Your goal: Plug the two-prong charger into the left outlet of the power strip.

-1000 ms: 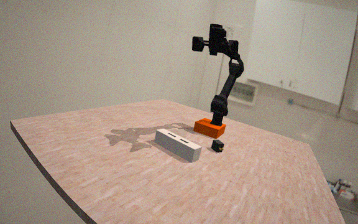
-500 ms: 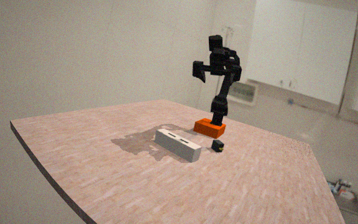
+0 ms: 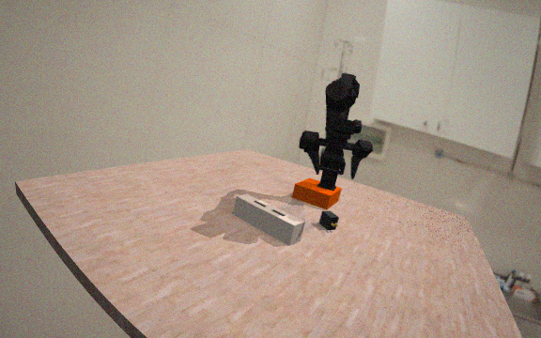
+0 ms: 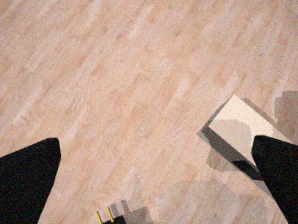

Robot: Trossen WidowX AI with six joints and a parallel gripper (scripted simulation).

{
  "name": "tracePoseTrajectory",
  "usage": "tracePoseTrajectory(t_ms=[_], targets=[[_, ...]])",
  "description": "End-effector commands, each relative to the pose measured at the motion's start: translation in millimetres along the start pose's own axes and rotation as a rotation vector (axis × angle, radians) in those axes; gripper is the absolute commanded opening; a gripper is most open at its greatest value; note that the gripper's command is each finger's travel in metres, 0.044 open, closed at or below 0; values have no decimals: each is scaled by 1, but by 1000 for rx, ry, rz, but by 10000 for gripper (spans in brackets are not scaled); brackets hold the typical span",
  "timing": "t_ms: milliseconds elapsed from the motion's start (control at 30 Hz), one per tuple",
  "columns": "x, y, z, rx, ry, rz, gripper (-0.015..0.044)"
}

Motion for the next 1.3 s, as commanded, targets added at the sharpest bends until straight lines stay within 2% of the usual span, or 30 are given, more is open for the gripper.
tracePoseTrajectory(t_ms=[0,533,1267], targets=[[-17,-12,8,62,-9,134,440],[-61,-60,39,363,-13,639,440],[-77,-68,37,375,-12,656,440]])
Point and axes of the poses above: the point midway between the two fingers, 35 mm back from their tips, its own x axis back along the fingers, its own z axis across the jaws, y = z × x, the point moved 10 cm from there along x, back along the fingers, and after that the axes turned 6 degrees about -x, right-handed, at the moved point
